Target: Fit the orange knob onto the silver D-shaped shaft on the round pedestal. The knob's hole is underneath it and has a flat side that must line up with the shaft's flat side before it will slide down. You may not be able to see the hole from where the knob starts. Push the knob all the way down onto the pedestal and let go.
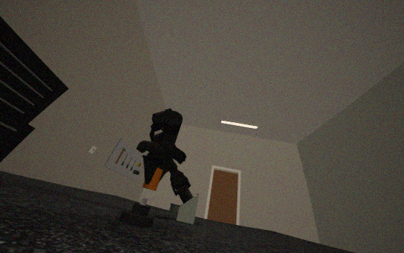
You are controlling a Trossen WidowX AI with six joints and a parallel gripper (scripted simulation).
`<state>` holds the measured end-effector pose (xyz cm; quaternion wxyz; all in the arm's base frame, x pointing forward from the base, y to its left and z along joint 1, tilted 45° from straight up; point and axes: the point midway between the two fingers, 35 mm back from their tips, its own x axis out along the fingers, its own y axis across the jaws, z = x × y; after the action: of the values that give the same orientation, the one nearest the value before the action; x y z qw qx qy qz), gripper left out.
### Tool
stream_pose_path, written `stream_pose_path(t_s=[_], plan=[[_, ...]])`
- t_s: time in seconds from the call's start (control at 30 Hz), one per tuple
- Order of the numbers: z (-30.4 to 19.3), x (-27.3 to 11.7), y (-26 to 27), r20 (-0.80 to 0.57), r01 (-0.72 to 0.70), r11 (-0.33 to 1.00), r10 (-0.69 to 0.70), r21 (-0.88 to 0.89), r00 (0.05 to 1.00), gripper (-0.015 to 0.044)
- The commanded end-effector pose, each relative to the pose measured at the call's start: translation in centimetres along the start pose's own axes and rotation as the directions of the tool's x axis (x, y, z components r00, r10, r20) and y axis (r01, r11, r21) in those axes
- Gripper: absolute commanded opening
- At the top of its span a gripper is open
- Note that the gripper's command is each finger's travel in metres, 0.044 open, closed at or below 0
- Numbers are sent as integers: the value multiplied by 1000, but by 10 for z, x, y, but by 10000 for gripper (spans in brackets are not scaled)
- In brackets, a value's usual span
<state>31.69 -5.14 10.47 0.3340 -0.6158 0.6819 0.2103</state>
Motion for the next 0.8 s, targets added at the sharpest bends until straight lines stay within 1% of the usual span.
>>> stream_pose_path(t_s=[0.0, 0.37, 0.77], plan=[[-3, 0, -1, -4, 6, 994, -5, 111, 1000, 0], [-4, 0, -3, -4, 7, 926, -6, 379, 1000, 0], [0, 0, -2, -4, 7, 762, -5, 648, 1000, 0]])
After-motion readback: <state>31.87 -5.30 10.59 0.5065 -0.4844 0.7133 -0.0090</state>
